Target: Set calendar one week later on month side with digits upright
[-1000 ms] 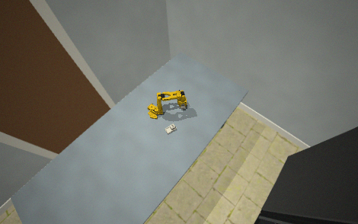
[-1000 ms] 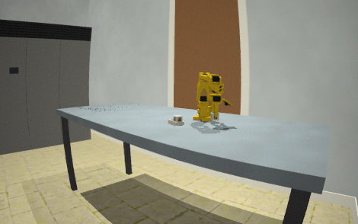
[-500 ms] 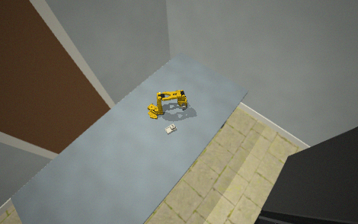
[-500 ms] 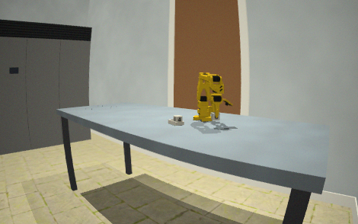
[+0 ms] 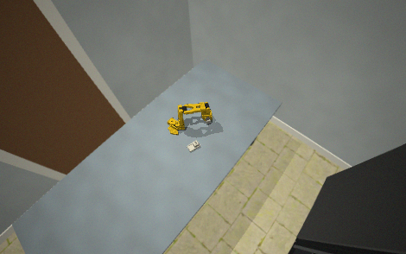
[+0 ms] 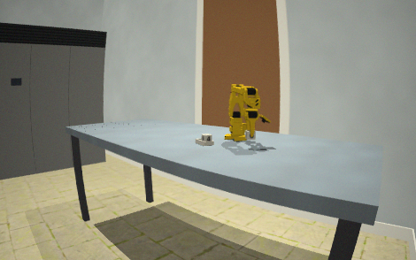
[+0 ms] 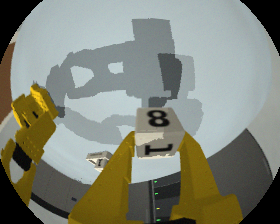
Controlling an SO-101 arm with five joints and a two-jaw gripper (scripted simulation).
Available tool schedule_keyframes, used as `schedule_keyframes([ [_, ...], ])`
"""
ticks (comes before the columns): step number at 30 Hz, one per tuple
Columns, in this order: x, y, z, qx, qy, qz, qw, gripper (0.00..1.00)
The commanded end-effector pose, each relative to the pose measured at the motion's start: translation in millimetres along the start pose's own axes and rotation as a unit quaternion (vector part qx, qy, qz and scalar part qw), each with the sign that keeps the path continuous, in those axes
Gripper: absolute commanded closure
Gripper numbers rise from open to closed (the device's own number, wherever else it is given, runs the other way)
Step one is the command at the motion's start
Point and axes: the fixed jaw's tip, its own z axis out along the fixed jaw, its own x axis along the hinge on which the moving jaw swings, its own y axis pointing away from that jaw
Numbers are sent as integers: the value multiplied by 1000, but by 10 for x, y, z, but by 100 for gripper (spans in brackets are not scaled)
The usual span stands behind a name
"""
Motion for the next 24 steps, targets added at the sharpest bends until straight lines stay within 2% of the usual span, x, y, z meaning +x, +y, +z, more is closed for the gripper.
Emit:
schedule_keyframes([
  [1, -19, -88, -71, 32, -2, -1, 999, 100],
  [24, -19, -93, 30, 32, -2, -1, 999, 100],
])
